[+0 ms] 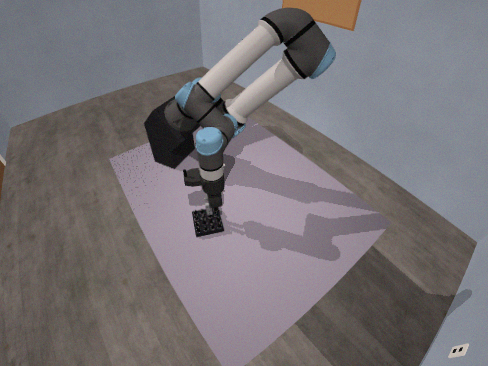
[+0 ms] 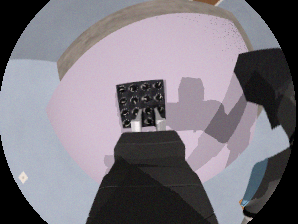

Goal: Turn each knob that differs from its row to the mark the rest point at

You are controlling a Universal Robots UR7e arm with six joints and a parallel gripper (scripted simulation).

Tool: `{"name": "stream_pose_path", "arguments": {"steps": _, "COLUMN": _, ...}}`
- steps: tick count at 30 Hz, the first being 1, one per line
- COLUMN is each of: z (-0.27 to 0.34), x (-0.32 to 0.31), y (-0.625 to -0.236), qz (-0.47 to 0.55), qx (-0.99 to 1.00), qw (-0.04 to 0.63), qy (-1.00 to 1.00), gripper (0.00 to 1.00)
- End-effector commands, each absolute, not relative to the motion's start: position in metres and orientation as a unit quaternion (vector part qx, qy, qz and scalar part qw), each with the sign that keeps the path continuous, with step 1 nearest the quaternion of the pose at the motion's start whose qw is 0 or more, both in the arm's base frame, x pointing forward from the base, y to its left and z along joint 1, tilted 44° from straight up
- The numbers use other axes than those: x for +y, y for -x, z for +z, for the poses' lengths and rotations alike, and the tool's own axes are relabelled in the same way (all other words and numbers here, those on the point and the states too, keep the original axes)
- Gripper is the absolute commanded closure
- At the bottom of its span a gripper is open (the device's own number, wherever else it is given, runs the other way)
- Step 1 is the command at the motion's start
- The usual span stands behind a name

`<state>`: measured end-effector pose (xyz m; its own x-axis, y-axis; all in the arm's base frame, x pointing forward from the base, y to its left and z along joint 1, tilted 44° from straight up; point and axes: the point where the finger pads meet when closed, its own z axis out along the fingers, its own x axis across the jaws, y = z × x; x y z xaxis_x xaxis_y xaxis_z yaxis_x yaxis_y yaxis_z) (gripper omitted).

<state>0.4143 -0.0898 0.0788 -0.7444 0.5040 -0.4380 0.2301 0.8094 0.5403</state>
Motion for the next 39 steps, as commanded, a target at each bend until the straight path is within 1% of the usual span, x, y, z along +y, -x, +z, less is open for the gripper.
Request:
{"name": "stream_pose_path", "arguments": {"steps": 1, "z": 0.0759, "x": -0.0889, "y": -0.4175, "qz": 0.232, "qx": 0.904, "qw": 0.295, "qy": -0.203, "gripper": 0.54}}
{"name": "stream_pose_path", "arguments": {"steps": 39, "z": 0.0720, "x": -0.0872, "y": -0.4211, "qz": 0.232, "qx": 0.904, "qw": 0.295, "qy": -0.203, "gripper": 0.54}}
